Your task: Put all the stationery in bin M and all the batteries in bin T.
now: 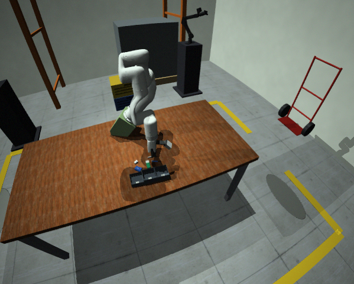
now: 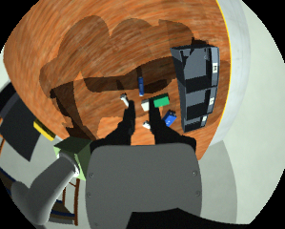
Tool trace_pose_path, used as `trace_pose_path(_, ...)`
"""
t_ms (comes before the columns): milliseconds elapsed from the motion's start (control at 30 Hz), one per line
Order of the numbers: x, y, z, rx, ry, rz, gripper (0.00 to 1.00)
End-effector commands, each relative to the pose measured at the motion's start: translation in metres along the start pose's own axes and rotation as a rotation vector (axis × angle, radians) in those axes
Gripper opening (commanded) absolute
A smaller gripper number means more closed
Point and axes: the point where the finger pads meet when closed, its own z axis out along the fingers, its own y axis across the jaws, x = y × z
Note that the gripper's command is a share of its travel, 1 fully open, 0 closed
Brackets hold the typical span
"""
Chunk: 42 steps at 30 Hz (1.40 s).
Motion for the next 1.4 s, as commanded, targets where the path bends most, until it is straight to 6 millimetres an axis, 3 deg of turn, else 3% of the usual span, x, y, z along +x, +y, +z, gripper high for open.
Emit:
trace_pose_path(0,0.000,0.001,-0.001,-0.002,0.001,0.000,0.23)
trace_pose_path(467,0.000,0.001,-0.001,-0.002,0.000,0.000,0.23)
trace_pose_path(867,0.000,0.002,0.048,-0.002,0.000,0.000,0.23)
trace_pose_path(1367,0.000,0.002,0.062,-0.002,0.000,0.000,0.23)
